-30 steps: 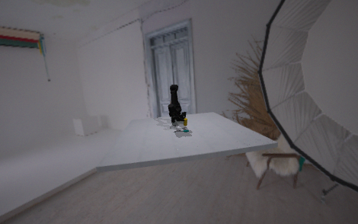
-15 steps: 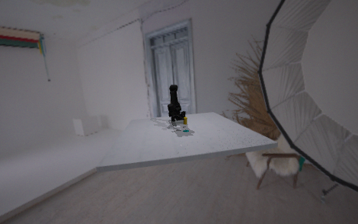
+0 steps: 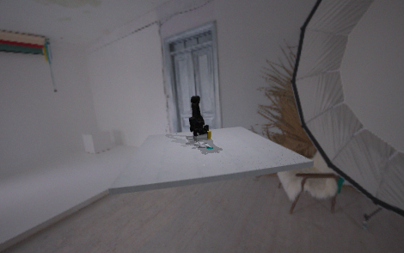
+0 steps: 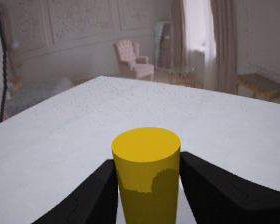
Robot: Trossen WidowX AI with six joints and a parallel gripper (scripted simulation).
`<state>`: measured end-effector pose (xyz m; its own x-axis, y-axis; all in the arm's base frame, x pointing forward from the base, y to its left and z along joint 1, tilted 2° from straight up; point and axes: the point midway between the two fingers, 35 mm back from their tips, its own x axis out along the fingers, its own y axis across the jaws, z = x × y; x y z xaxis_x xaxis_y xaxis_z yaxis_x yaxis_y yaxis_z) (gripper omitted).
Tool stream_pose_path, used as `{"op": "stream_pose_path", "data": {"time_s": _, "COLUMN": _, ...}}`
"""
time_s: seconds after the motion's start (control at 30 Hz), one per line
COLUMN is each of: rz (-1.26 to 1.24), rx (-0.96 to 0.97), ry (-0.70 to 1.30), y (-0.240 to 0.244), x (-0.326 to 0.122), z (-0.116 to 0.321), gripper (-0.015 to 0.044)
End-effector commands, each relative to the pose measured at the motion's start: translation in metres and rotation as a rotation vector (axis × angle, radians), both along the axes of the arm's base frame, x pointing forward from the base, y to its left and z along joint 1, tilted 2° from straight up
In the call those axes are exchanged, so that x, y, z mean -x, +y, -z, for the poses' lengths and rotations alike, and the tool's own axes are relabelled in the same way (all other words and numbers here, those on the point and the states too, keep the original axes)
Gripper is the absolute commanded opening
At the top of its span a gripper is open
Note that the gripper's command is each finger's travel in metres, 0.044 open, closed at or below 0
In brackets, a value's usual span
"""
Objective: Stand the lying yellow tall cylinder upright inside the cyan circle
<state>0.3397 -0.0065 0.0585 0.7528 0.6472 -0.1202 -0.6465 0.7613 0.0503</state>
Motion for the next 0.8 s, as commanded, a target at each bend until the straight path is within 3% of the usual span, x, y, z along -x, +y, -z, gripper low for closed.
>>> {"op": "stream_pose_path", "data": {"time_s": 0.0, "rz": -0.012, "rx": -0.007, "ry": -0.011, "y": 0.002, "x": 0.006, "z": -0.001, "gripper": 0.0105}}
{"op": "stream_pose_path", "data": {"time_s": 0.77, "rz": -0.052, "rx": -0.01, "ry": -0.074, "y": 0.006, "x": 0.028, "z": -0.01, "gripper": 0.0105}}
